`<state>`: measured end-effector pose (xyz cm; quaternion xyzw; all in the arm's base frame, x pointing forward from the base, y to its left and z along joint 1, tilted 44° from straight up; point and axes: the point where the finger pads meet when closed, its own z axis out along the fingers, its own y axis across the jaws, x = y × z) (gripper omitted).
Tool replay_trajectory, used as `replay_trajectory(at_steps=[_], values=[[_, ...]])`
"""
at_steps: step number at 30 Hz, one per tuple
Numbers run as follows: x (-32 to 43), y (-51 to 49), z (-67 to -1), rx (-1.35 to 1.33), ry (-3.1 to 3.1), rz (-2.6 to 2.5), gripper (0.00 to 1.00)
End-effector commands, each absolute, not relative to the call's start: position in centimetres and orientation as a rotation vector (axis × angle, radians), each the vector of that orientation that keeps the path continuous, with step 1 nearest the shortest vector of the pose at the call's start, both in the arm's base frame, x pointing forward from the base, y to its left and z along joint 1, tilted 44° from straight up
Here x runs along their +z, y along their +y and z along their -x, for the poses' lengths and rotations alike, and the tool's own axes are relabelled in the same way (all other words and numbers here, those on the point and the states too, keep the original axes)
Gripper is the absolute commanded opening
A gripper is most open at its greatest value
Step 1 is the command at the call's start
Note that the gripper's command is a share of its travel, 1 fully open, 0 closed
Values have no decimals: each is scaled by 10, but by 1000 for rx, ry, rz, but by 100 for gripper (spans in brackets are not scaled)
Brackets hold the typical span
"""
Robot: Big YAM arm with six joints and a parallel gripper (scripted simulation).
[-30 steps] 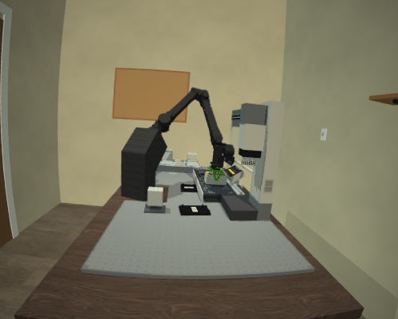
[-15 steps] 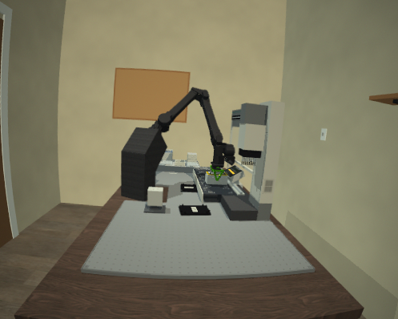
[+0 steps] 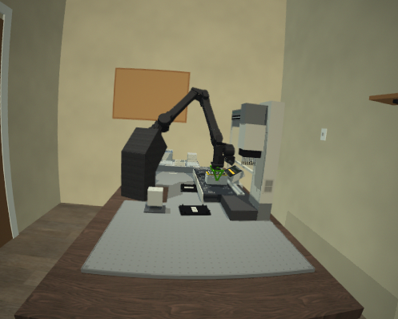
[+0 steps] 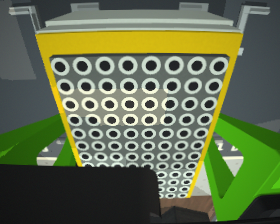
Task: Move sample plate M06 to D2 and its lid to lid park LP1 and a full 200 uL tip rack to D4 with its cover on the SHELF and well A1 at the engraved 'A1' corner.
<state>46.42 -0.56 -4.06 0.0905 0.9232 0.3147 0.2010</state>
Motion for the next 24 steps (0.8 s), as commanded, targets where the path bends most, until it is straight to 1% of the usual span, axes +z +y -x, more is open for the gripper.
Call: replay_trajectory(at_steps=[1, 24], values=[[-35, -11, -468, 867, 2560, -256, 0], [-37, -5, -475, 867, 2551, -249, 0]])
